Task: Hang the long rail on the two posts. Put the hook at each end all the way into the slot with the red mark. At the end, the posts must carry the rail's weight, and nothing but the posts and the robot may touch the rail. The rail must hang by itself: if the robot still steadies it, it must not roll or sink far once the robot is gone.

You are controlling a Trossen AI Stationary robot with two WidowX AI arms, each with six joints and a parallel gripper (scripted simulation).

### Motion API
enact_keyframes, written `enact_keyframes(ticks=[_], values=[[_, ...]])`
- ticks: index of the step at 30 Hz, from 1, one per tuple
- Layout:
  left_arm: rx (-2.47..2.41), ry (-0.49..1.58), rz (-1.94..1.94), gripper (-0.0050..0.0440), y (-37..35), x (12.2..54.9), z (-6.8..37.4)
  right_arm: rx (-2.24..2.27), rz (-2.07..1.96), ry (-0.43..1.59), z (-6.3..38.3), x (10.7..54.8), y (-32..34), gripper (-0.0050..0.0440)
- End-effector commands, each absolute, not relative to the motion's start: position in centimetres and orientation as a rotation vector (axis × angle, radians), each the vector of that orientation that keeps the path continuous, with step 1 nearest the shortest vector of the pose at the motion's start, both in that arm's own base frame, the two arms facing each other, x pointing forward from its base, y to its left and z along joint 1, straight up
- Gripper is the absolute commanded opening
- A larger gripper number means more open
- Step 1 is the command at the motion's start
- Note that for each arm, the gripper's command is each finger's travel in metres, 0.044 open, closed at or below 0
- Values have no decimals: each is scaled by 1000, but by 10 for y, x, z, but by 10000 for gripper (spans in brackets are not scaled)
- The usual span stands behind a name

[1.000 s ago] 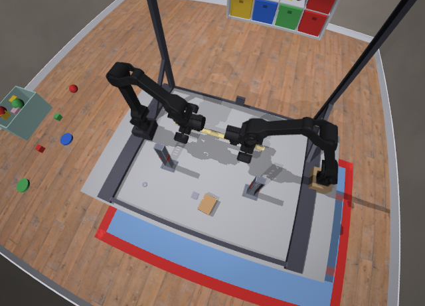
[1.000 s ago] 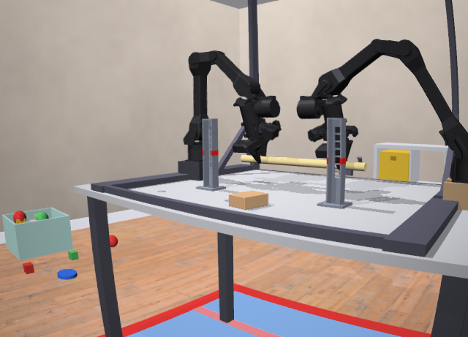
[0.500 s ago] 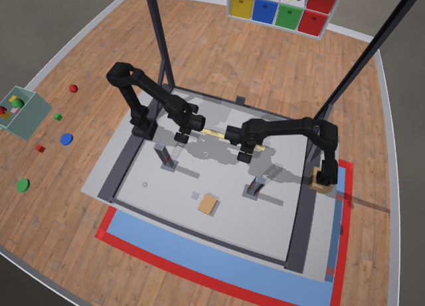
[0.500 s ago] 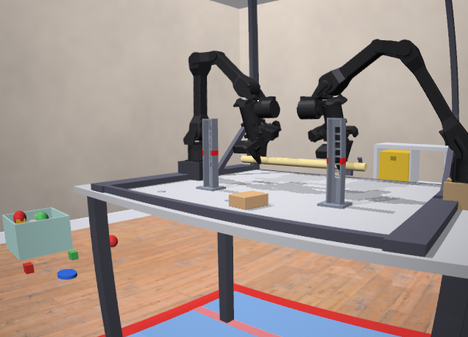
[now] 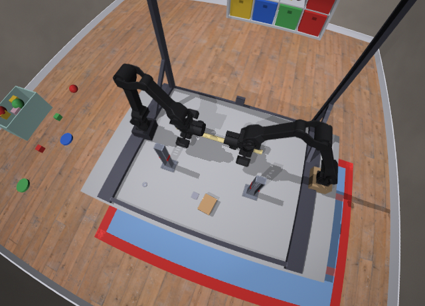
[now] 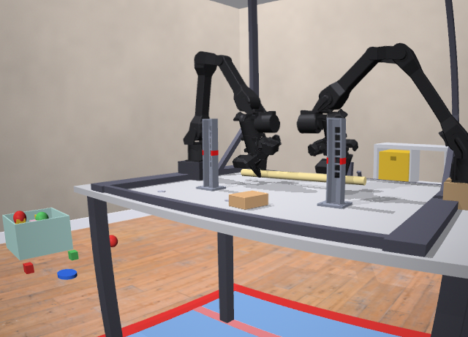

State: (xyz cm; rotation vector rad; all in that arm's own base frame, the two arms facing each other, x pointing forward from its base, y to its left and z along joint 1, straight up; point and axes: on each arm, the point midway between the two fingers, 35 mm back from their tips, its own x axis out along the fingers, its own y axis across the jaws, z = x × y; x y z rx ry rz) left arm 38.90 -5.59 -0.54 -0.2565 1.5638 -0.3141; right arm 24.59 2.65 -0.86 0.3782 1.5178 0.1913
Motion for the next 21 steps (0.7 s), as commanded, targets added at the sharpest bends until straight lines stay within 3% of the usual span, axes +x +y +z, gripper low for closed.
enact_keyframes(ticks=[1,18,19,21], values=[[-252,1533,-326,-50,-56,395,-9,380,194,1508,-20,248,26,-50],[-252,1533,-326,-50,-56,395,-17,380,194,1508,-25,248,26,-50],[-252,1533,-326,-50,-56,395,-17,380,194,1508,-25,248,26,24],[-252,1533,-326,-50,-56,395,-17,380,194,1508,-25,248,26,72]])
